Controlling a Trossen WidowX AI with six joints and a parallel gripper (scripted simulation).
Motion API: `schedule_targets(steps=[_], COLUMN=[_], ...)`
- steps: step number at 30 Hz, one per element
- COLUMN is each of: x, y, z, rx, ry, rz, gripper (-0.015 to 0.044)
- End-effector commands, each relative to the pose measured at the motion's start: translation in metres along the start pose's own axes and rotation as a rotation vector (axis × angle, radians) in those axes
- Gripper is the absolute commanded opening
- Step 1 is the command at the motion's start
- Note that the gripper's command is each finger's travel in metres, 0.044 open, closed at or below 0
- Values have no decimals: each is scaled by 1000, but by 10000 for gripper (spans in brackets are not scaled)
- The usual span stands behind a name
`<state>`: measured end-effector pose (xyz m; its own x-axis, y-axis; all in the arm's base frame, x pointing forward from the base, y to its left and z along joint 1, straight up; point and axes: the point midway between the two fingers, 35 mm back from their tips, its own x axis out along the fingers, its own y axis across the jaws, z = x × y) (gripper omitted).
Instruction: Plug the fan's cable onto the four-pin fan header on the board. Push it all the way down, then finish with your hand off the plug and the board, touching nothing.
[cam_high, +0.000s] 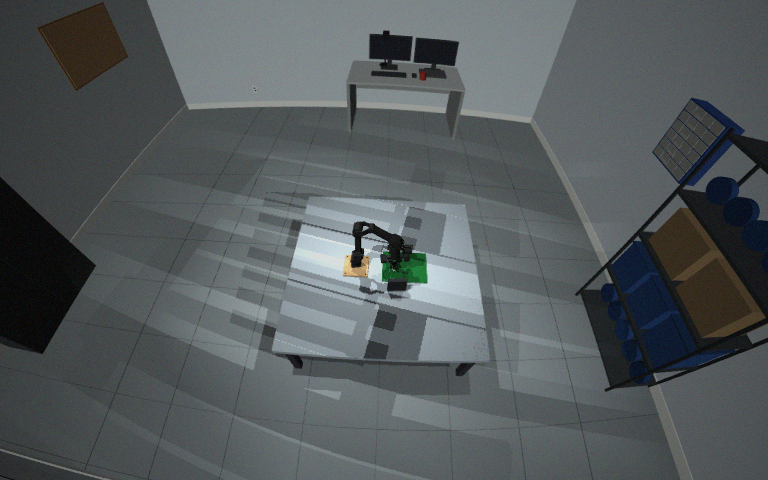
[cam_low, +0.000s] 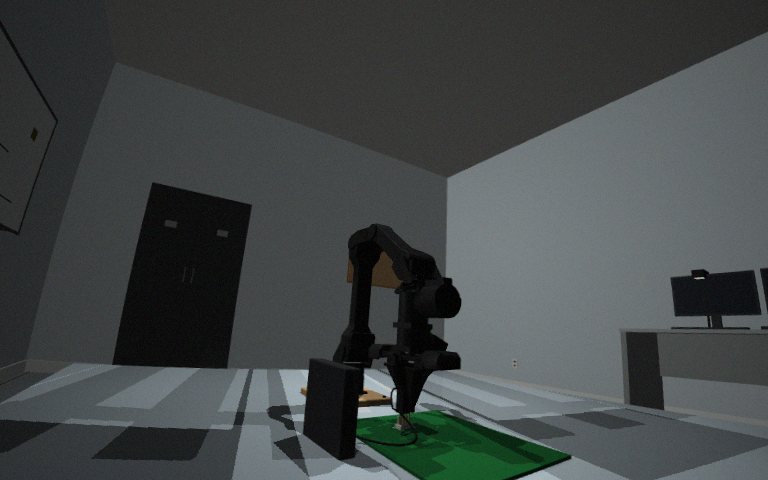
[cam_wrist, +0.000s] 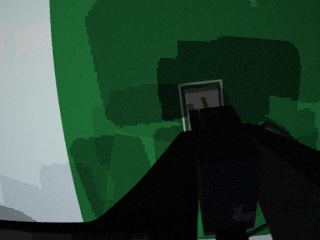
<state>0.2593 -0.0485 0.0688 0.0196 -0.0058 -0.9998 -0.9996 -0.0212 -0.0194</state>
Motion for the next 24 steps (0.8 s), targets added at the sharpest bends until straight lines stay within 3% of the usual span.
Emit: schedule_targets(steps=[1,24], x=[1,6], y=[0,1], z=[0,1], rx=[4,1], ry=[-3,-3], rz=[0,0], gripper=[0,0])
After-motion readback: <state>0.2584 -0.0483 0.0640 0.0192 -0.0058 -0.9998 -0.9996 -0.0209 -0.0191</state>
